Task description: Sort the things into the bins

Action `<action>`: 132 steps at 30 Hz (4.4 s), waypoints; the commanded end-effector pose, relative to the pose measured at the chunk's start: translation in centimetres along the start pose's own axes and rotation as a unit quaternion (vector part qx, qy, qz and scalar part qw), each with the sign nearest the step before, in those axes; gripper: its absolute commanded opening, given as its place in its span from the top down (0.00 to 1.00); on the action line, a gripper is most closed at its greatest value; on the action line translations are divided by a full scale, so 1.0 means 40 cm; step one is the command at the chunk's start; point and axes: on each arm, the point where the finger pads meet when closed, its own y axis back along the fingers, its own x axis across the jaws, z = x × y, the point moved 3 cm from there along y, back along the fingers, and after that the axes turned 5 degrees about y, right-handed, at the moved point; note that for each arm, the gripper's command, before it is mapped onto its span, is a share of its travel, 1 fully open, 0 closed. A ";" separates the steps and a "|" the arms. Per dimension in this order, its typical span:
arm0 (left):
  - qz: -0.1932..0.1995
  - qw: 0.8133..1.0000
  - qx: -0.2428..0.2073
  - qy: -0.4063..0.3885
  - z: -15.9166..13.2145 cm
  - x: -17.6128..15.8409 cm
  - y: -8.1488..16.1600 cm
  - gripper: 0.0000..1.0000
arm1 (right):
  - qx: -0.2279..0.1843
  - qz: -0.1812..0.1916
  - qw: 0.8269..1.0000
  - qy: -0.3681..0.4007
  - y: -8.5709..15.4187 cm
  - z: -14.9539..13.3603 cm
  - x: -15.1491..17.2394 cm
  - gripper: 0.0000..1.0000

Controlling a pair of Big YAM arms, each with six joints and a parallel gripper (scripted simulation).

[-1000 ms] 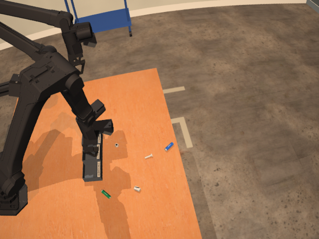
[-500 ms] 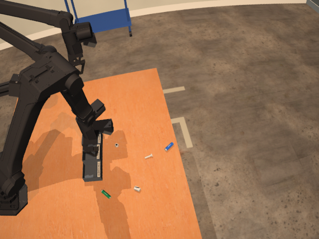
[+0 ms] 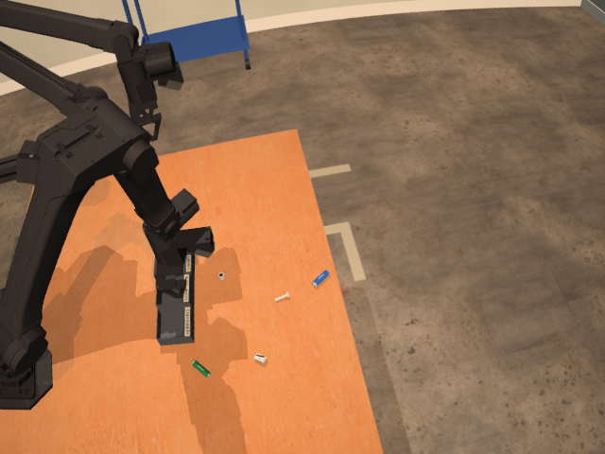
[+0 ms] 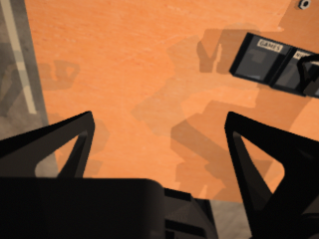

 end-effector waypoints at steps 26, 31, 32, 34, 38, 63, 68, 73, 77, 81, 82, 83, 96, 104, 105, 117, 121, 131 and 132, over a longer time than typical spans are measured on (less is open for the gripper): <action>0.002 1.000 0.007 -0.001 -0.014 0.006 -0.007 0.00 | -0.005 0.006 1.000 0.002 0.011 0.011 0.011 0.00; 0.002 1.000 0.007 -0.001 -0.014 0.006 -0.007 0.00 | -0.005 0.006 1.000 0.002 0.011 0.012 0.011 0.00; 0.002 1.000 0.007 -0.001 -0.014 0.006 -0.007 0.00 | -0.005 0.006 1.000 0.002 0.011 0.012 0.011 0.00; 0.002 1.000 0.007 -0.001 -0.014 0.006 -0.007 0.00 | -0.005 0.006 1.000 0.002 0.011 0.012 0.011 0.00; 0.002 1.000 0.007 -0.001 -0.014 0.006 -0.007 0.00 | -0.005 0.006 1.000 0.002 0.012 0.012 0.012 0.00; 0.002 1.000 0.007 -0.001 -0.014 0.006 -0.007 0.00 | -0.003 0.002 1.000 -0.010 0.347 0.036 0.016 0.00; 0.002 1.000 0.007 -0.001 -0.014 0.006 -0.007 0.00 | 0.002 -0.001 1.000 0.009 0.344 -0.010 0.013 0.00; 0.002 1.000 0.007 -0.001 -0.014 0.006 -0.007 0.00 | -0.006 0.008 0.999 -0.038 0.339 0.029 -0.021 0.71; 0.002 1.000 0.007 -0.001 -0.014 0.006 -0.007 0.00 | -0.006 0.010 0.994 -0.106 0.303 0.076 -0.080 0.71; 0.002 1.000 0.007 -0.001 -0.014 0.006 -0.007 0.00 | 0.000 0.003 0.985 -0.172 0.240 0.102 -0.141 0.71; 0.002 1.000 0.007 -0.001 -0.014 0.006 -0.007 0.00 | 0.000 0.001 0.982 -0.191 0.227 0.110 -0.156 0.71; 0.002 1.000 0.007 -0.001 -0.014 0.006 -0.007 0.00 | 0.000 0.001 0.982 -0.191 0.227 0.110 -0.156 0.71; 0.002 1.000 0.007 -0.001 -0.014 0.006 -0.007 0.00 | -0.008 0.007 0.957 -0.288 0.112 0.275 -0.319 0.71; 0.002 1.000 0.007 -0.001 -0.014 0.006 -0.007 0.00 | -0.008 0.006 0.958 -0.288 0.049 0.337 -0.412 0.71; 0.002 1.000 0.007 -0.001 -0.014 0.006 -0.007 0.00 | -0.008 0.005 0.958 -0.287 0.039 0.348 -0.427 0.71; 0.002 1.000 0.007 -0.001 -0.014 0.006 -0.007 0.00 | -0.005 0.008 0.962 -0.274 -0.009 0.402 -0.465 0.71; 0.002 1.000 0.007 -0.001 -0.014 0.006 -0.007 0.00 | 0.000 0.000 0.959 -0.285 -0.018 0.374 -0.504 0.71; 0.002 1.000 0.007 -0.001 -0.014 0.006 -0.007 0.00 | -0.008 0.009 0.961 -0.275 0.005 0.373 -0.480 0.71; 0.002 1.000 0.007 -0.001 -0.014 0.006 -0.007 0.00 | -0.008 0.008 0.961 -0.277 0.003 0.373 -0.486 0.71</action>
